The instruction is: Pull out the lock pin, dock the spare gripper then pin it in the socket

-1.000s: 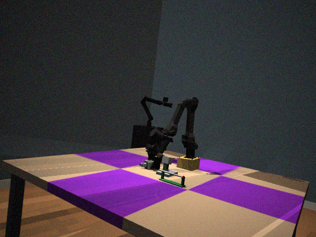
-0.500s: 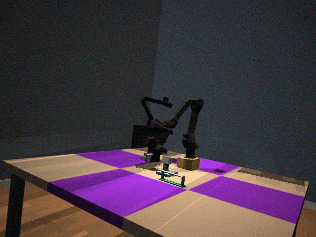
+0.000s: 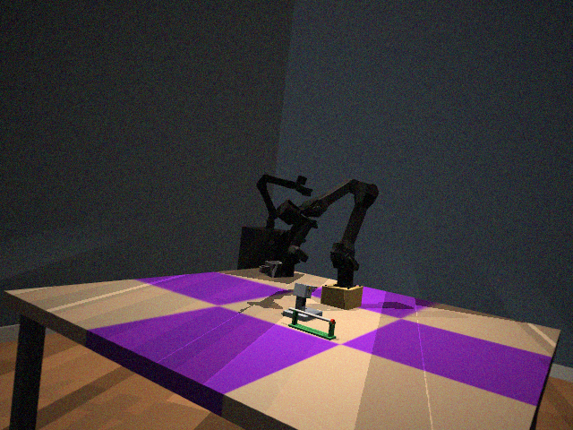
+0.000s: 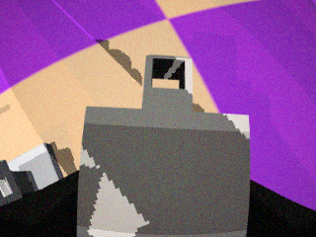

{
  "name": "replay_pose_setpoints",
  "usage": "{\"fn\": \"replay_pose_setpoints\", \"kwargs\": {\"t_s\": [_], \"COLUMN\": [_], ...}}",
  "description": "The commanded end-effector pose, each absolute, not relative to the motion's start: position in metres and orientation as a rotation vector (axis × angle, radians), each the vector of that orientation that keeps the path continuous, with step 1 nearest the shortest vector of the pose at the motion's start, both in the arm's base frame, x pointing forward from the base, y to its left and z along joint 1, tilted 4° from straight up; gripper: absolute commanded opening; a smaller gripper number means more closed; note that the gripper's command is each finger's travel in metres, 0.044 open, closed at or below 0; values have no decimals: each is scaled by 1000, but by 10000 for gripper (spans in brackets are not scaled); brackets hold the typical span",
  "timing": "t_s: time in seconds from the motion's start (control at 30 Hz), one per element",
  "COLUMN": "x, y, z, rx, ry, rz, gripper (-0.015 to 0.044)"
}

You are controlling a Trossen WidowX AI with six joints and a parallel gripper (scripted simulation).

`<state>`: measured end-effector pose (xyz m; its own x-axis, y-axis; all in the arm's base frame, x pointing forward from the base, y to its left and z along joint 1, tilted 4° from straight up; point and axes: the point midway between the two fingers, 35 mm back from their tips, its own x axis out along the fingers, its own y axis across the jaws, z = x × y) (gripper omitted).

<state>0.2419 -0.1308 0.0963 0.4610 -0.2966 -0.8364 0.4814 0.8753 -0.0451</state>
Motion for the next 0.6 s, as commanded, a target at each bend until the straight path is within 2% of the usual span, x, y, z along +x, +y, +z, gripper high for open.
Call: {"fn": "replay_pose_setpoints", "kwargs": {"t_s": [0.0, 0.57], "x": [243, 242], "y": [-131, -121], "z": [110, 98], "rx": [205, 302], "ry": [956, 1029], "rz": [-491, -449], "gripper": [0, 0]}}
